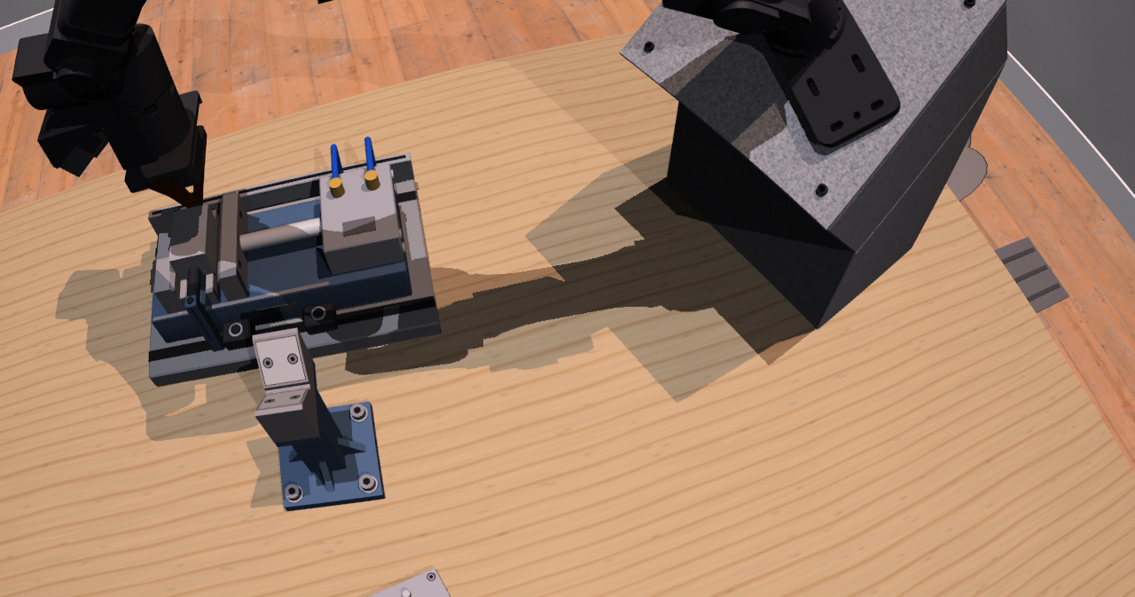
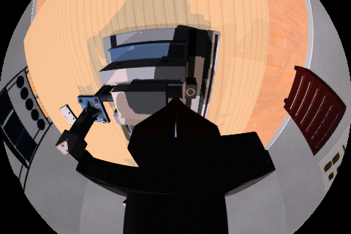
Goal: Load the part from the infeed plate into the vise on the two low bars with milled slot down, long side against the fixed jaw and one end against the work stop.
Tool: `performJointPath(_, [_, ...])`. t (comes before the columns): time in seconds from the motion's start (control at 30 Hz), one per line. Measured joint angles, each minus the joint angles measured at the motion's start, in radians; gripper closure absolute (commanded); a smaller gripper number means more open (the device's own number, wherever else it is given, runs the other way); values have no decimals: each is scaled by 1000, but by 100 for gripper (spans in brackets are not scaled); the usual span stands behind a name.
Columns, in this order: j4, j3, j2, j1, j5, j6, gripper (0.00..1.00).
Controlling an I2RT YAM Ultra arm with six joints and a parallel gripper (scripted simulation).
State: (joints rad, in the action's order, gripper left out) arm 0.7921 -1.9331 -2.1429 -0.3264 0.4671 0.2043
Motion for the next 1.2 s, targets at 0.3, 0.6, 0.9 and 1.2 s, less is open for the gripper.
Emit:
performJointPath(0.3, [8, 0, 0, 0, 1, 3, 100])
performJointPath(0.6, [36, 0, 23, -15, 6, 14, 100])
performJointPath(0.9, [77, 0, 61, -36, 17, 31, 100])
performJointPath(1.2, [131, -19, 89, -57, 27, 51, 100])
